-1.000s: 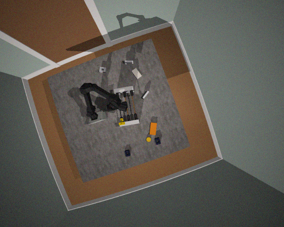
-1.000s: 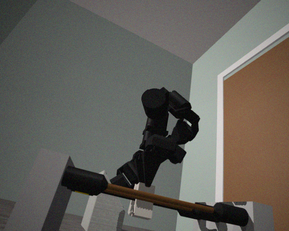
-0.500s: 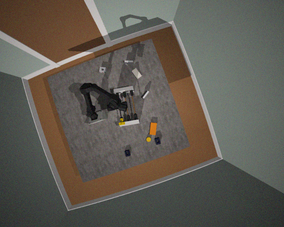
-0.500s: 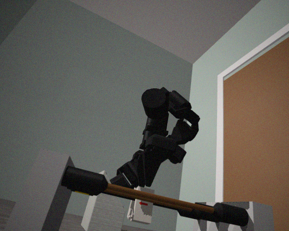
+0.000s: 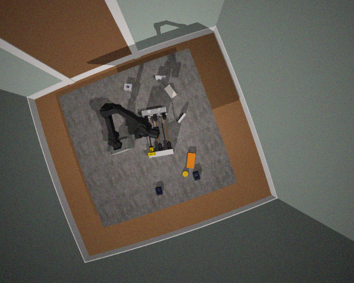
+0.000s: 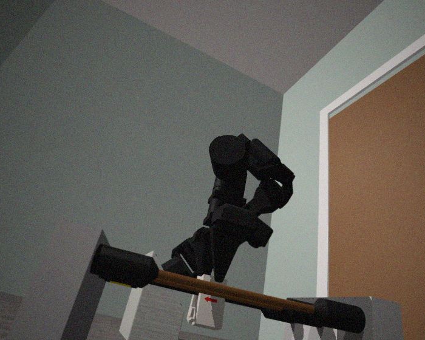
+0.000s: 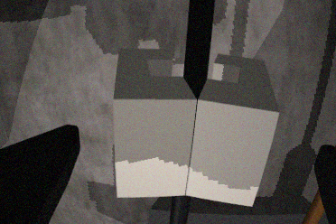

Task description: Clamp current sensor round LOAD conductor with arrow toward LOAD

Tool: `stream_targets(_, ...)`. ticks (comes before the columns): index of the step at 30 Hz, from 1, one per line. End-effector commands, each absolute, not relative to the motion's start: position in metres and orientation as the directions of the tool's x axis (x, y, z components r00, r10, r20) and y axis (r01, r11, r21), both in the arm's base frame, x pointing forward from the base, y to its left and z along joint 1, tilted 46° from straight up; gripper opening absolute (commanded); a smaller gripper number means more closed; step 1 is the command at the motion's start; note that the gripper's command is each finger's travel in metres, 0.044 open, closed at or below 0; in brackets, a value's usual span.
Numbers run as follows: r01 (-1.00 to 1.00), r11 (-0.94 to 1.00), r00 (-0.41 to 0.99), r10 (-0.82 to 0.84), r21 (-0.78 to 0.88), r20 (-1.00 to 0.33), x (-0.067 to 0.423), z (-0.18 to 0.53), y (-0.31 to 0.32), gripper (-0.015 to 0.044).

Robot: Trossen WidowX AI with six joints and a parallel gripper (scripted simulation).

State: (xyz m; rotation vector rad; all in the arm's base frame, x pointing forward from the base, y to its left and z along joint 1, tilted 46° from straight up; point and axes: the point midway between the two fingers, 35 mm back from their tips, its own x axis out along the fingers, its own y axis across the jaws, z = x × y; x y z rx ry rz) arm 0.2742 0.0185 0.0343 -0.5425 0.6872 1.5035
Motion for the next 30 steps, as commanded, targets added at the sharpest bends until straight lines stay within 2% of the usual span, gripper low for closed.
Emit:
stream_targets(1, -0.994, 0.002, -0.077, 0.716, 0.112, -0.694, 0.27, 0.019, 0.037, 0.044)
stream_targets(26, -0.994, 0.002, -0.076, 0.717, 0.112, -0.693, 0.267, -0.001, 0.058, 0.044)
stream_targets(29, -0.994, 0.001, -0.076, 0.713, 0.109, -0.697, 0.268, 0.001, 0.054, 0.0361)
stream_targets(30, -0.994, 0.001, -0.076, 0.713, 0.109, -0.697, 0.268, 0.001, 0.054, 0.0355)
